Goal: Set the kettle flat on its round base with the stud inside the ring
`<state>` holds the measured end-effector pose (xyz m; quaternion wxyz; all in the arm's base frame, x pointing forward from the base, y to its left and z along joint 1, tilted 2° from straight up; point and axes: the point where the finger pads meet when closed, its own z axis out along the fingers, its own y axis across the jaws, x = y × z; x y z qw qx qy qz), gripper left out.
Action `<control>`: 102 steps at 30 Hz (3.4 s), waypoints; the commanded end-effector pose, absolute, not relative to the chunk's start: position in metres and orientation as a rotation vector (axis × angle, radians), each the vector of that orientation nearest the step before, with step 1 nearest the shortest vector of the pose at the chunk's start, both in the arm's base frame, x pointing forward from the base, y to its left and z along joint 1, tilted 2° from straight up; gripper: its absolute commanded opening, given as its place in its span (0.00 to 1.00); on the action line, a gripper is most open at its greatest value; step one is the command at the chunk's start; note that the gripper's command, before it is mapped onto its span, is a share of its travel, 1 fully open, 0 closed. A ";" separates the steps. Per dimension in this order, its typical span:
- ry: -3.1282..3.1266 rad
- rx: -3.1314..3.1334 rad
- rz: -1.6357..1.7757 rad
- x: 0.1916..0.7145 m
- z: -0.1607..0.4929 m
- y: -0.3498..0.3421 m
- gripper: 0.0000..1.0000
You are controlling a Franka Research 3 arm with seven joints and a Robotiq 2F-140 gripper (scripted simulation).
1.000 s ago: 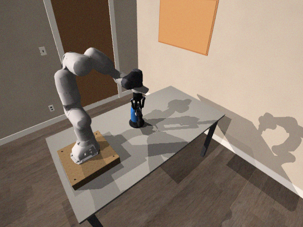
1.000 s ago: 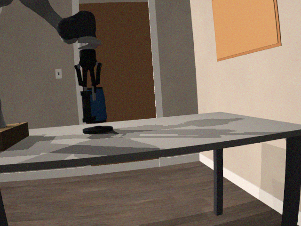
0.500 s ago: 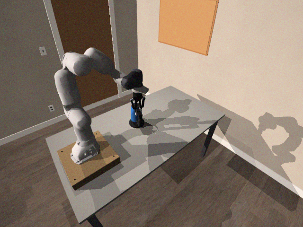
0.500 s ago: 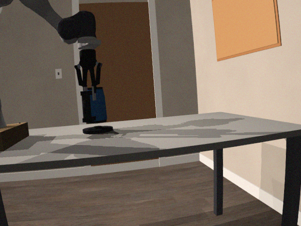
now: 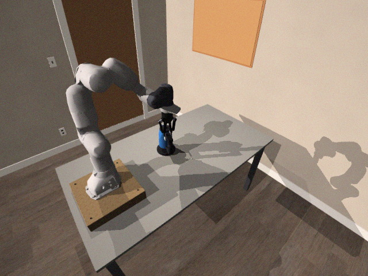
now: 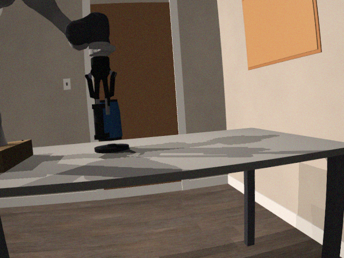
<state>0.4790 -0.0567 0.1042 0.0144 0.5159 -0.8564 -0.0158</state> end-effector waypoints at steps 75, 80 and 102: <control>-2.677 1.605 -0.040 0.486 0.108 -0.052 0.00; -2.677 1.605 -0.040 0.486 0.108 -0.052 0.00; -2.677 1.605 -0.040 0.486 0.088 -0.052 0.00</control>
